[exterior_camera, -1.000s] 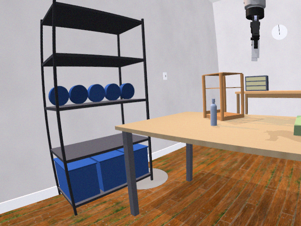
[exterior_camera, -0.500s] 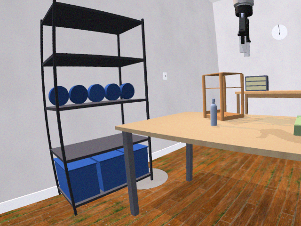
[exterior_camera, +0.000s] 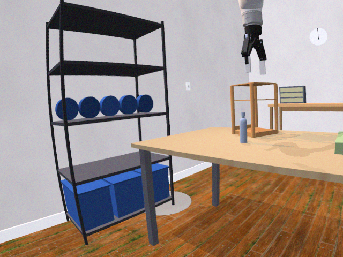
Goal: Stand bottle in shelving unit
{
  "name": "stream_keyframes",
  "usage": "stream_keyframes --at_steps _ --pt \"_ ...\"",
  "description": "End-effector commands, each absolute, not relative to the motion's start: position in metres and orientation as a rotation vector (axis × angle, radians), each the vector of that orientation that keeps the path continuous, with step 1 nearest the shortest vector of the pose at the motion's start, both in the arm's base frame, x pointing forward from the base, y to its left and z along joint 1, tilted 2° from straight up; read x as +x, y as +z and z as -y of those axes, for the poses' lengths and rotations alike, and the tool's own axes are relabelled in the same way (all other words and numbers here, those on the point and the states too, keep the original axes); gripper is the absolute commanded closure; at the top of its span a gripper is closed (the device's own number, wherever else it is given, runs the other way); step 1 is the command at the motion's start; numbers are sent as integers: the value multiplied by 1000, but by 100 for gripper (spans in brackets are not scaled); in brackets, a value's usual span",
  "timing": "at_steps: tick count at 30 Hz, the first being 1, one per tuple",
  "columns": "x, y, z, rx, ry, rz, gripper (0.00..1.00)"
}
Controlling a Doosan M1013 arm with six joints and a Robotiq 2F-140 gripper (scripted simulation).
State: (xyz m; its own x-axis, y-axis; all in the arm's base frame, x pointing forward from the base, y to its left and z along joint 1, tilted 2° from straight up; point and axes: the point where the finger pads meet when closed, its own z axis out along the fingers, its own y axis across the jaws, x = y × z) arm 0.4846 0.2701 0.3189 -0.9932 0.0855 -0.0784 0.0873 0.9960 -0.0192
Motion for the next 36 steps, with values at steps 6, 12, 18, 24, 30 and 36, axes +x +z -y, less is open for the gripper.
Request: stream_keyframes --at_steps 6,12,18,24,30,36 --pt "549 304 -217 328 -16 -3065 0" --pt "590 292 -170 471 0 -3057 0" --pt "620 282 -128 587 13 -3045 0" --pt "636 275 -102 652 21 -3036 0" --pt "636 275 -102 652 21 -3036 0" --pt "636 275 -102 652 21 -3036 0"
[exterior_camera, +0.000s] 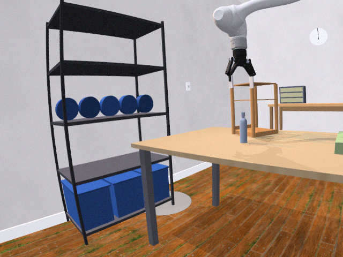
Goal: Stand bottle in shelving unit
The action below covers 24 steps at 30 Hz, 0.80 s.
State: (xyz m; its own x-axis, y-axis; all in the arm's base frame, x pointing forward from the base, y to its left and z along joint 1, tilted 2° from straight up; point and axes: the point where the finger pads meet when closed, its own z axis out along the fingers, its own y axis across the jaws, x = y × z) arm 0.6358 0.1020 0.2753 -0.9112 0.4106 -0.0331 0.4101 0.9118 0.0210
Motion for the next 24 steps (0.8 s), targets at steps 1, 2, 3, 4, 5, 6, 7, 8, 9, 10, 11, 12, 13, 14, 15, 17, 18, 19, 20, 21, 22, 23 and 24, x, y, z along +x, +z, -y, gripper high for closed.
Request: stream_keyframes --at_steps 1,2,3,4,5,6,7,8,9,10,11,12,13,14,15,17,18,19,20,21,22,23,24 --pt "636 275 -102 652 21 -3036 0" --pt "636 275 -102 652 21 -3035 65" --pt "636 275 -102 651 21 -3033 65" --pt "636 275 -102 650 19 -3029 65" --pt "636 275 -102 649 16 -3020 65" --pt "636 275 -102 646 12 -3006 65" --pt "636 275 -102 641 6 -2987 65" --pt "636 275 -102 634 0 -2961 65" --pt "637 275 -103 625 -6 -2929 65" --pt "637 275 -103 615 -15 -2890 65" --pt "637 275 -103 606 -31 -2842 65" --pt "637 275 -104 592 -43 -2788 65" --pt "637 275 -104 587 -53 -2757 65" --pt "637 275 -104 579 -62 -2724 65" --pt "637 274 -104 572 -71 -2688 65" --pt "637 274 -104 572 -71 -2688 65" --pt "638 274 -105 557 -85 -2626 65" --pt "638 274 -105 545 -99 -2568 65" --pt "638 274 -105 540 -104 -2545 65" --pt "638 274 -106 531 -108 -2516 65" --pt "638 274 -107 522 -109 -2490 65" --pt "637 273 -104 524 -134 -2451 65" --pt "637 273 -102 523 -147 -2423 65"
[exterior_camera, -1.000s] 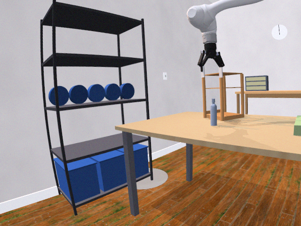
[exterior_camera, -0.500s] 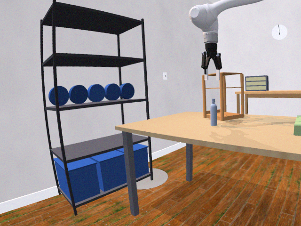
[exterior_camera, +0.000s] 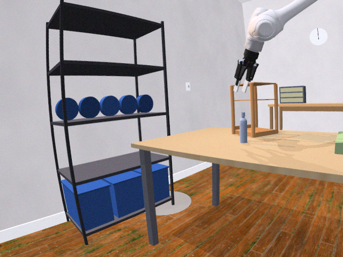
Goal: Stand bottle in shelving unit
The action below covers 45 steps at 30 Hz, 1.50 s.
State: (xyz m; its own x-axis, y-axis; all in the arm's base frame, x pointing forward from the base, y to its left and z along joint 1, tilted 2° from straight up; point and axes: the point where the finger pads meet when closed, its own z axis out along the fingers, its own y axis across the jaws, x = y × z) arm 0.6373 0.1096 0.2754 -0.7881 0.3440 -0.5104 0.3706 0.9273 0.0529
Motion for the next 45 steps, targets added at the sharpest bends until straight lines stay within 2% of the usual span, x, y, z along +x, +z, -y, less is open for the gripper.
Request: stream_keyframes --at_steps 1,45 --pt "637 273 -102 521 -157 -2397 65" --pt "638 268 -102 341 -319 -1509 65"
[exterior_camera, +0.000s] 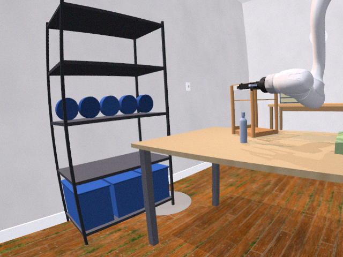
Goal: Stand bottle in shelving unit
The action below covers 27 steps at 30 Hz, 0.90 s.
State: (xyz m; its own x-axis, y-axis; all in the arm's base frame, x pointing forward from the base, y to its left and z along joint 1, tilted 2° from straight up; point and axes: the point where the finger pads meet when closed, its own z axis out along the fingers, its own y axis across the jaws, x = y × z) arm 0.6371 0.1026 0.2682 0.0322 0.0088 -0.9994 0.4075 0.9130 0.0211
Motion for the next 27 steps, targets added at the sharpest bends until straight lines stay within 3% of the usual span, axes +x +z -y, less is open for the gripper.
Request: stream_keyframes --at_steps 1,27 --pt "638 268 -102 341 -319 -1509 65" --pt "638 255 -102 341 -319 -1508 65"
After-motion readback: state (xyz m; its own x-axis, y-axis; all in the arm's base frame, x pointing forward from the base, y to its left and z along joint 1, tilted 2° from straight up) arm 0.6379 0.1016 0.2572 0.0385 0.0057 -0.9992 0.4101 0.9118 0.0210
